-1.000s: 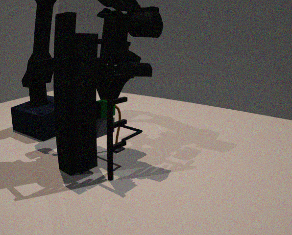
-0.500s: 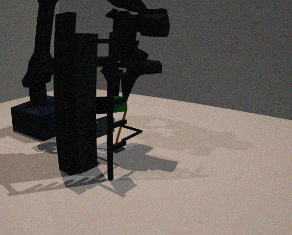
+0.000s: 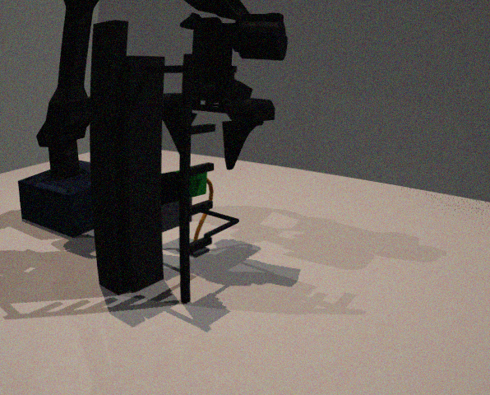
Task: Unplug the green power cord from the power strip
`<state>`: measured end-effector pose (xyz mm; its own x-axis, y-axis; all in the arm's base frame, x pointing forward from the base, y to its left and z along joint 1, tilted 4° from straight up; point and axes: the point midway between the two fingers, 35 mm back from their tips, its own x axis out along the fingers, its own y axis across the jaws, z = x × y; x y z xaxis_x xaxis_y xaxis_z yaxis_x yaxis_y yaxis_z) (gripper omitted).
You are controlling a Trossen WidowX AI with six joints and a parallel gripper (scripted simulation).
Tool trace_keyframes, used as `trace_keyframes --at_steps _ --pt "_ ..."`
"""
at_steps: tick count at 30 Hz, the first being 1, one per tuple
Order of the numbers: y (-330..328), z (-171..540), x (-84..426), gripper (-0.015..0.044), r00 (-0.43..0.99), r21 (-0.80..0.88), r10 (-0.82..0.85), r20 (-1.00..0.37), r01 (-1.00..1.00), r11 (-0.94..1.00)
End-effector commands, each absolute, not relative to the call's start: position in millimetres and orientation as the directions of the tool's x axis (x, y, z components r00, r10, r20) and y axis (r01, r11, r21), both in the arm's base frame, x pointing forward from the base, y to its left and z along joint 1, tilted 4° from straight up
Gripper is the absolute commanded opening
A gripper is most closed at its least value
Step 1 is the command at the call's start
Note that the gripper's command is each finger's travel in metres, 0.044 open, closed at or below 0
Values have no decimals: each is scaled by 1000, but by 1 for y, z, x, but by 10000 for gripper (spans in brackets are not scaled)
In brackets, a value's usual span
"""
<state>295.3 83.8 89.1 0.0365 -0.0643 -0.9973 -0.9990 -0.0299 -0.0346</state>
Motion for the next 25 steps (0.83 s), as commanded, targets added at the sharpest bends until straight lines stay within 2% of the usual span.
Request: trace_keyframes --at_steps 1,25 --pt "121 94 294 440 41 -39 -57 -998 -998 -39" --pt "130 96 293 440 41 -39 -56 -998 -998 -39"
